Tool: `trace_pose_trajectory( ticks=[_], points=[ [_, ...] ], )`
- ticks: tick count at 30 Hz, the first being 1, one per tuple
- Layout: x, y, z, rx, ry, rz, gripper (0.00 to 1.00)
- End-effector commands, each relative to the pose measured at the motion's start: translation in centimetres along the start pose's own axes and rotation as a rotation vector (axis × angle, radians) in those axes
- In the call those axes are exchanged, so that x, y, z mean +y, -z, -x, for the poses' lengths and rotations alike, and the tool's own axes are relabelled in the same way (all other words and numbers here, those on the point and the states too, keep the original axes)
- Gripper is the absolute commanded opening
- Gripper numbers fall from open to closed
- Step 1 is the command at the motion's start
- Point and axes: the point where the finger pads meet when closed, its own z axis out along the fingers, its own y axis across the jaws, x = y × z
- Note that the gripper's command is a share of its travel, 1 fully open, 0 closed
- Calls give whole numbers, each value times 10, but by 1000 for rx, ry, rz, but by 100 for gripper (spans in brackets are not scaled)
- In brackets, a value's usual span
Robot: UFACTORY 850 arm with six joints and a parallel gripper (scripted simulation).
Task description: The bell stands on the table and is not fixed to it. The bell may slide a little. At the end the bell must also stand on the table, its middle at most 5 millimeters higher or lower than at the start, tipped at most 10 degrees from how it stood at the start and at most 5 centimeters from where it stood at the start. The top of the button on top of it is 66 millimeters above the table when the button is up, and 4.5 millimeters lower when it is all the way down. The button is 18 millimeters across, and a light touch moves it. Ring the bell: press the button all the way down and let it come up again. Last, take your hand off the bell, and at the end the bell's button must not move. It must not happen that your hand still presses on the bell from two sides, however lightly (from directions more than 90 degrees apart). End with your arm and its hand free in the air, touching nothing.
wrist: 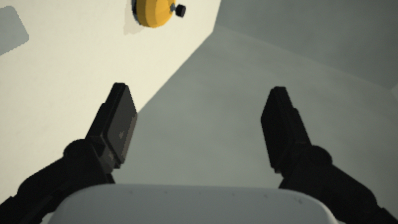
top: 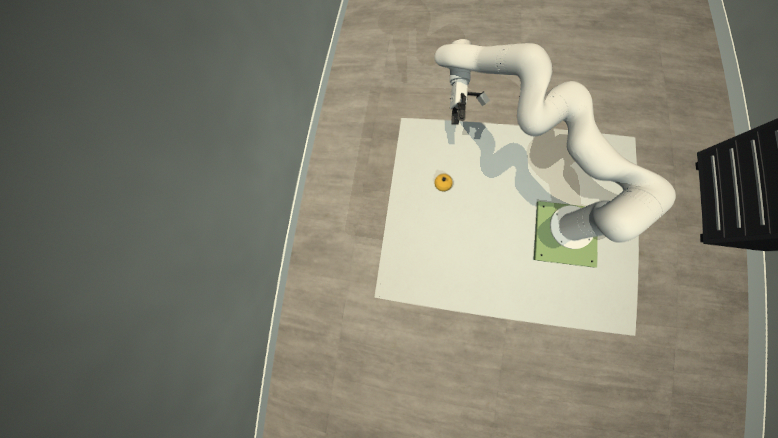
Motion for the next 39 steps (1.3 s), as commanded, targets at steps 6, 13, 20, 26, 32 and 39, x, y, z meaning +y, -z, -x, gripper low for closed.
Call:
trace_pose_trajectory(
  ticks=[6,13,20,26,32,39],
  points=[
    [1,1,1,0,2,-2,100],
    [1,1,1,0,2,-2,100],
    [1,-1,2,3,9,-8,100],
    [-4,-28,17,86,154,-115,100],
    [-6,-53,28,183,307,-208,100],
    [-7,-75,35,293,467,-284,100]
  ],
)
